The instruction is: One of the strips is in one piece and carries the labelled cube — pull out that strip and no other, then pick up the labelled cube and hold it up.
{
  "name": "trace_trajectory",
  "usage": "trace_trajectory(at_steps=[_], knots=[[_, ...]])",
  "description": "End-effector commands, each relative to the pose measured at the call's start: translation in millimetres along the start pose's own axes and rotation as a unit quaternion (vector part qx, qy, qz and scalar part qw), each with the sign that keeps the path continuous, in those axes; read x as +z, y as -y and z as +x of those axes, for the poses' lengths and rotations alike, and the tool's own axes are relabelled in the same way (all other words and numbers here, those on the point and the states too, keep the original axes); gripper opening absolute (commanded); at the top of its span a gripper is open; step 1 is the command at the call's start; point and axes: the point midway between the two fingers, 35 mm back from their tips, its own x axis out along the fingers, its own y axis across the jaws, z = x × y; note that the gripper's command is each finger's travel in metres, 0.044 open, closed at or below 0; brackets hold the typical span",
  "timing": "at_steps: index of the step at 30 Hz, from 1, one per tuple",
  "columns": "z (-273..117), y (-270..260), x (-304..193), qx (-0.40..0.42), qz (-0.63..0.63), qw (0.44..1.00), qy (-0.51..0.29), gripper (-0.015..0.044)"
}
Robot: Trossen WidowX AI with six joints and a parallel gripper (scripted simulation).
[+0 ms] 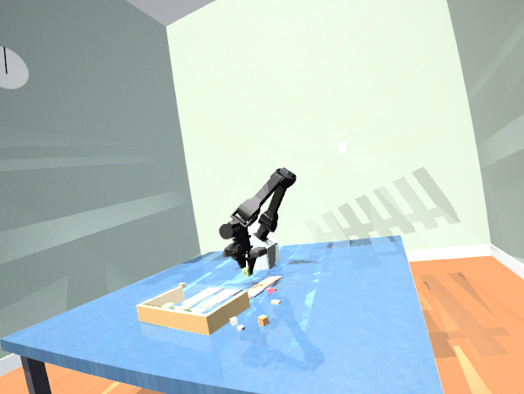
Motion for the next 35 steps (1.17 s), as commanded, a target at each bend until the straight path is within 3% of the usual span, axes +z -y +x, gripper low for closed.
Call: trace_trajectory(at_steps=[1,7,13,35], knots=[[-1,4,-12,0.003,-0.004,1.0,0.003,0.0],[-4,8,-20,0.002,-0.003,1.0,0.003,0.0],[-36,9,-21,0.002,-0.003,1.0,0.003,0.0],[-36,9,-21,0.002,-0.003,1.0,0.003,0.0]])
